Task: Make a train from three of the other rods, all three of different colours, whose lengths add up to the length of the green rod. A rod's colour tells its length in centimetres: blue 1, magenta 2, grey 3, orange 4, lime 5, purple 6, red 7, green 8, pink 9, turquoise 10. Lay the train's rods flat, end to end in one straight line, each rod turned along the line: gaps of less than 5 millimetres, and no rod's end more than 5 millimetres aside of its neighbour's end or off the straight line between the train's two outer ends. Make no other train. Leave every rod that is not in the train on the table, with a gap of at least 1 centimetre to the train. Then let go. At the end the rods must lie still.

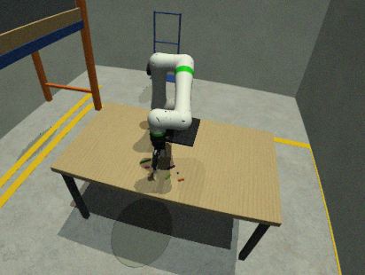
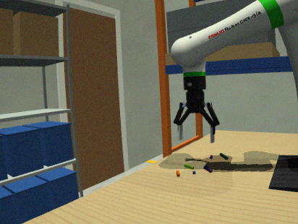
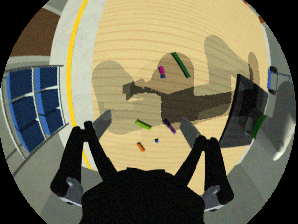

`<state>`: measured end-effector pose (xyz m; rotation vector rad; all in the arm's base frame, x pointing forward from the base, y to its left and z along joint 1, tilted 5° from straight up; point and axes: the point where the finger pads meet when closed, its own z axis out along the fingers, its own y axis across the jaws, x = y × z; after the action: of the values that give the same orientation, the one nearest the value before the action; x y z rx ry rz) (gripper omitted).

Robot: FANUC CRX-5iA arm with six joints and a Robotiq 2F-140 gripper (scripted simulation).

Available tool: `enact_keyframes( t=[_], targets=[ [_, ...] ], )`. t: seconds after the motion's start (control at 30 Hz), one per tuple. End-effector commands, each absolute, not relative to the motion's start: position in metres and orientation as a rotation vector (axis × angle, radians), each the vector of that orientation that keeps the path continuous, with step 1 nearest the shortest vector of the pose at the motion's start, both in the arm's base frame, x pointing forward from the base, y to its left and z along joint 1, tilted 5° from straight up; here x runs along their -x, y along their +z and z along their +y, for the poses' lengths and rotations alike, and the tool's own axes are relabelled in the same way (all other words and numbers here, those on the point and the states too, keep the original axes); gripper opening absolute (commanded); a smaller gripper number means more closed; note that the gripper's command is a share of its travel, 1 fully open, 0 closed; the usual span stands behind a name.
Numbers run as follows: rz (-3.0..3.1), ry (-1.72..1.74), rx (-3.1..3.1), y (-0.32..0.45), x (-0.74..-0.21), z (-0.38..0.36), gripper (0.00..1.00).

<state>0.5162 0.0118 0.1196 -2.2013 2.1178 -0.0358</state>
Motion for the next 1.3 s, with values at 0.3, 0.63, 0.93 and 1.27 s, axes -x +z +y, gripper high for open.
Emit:
enact_keyframes(
  t=[0.3,0.63,0.93,1.27],
  targets=[
    [2.541,-0.025,1.698,0.119,-0.518,0.025,1.00],
    [2.751,-0.007,1.324,0.118,-0.518,0.034,1.00],
    [2.902,0.011,0.948,0.117,-0.519,0.043,1.00],
    [3.007,0.031,0.534,0.116,-0.519,0.052,1.00]
  ],
)
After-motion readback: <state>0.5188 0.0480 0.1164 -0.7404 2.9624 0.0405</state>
